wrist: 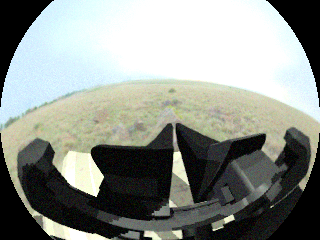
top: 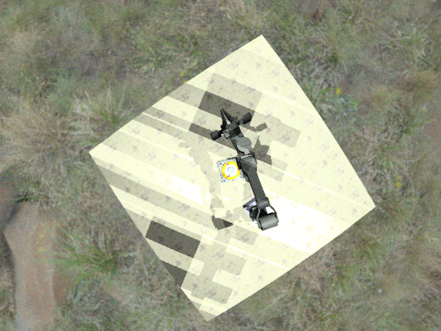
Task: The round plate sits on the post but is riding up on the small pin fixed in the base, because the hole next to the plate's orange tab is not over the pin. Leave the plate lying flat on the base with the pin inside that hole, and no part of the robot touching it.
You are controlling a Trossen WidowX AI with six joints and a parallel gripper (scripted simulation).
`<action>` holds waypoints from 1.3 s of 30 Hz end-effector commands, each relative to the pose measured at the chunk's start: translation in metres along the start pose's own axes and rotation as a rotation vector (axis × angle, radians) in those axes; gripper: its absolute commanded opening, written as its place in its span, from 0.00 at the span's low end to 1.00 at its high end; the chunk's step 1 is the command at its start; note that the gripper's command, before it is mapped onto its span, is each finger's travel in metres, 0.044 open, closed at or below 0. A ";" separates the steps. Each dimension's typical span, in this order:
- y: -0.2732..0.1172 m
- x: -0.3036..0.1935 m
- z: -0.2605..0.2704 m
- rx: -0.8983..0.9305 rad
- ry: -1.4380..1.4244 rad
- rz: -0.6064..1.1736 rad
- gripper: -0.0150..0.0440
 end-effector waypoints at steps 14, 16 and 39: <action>-0.100 -0.197 0.082 -0.149 0.032 1.264 0.25; -0.111 -0.202 0.084 -0.163 0.015 1.322 0.25; -0.154 -0.263 0.079 -0.218 -0.058 1.524 0.25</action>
Point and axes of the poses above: the point midway between the two fingers, 35 mm back from their tips, its own y axis out along the fingers, its own z axis across the jaws, x = y × z, the point moved 8 cm from there along -y, back along the fingers, and after that the axes turned 12 degrees about y, right-handed, at the moved point
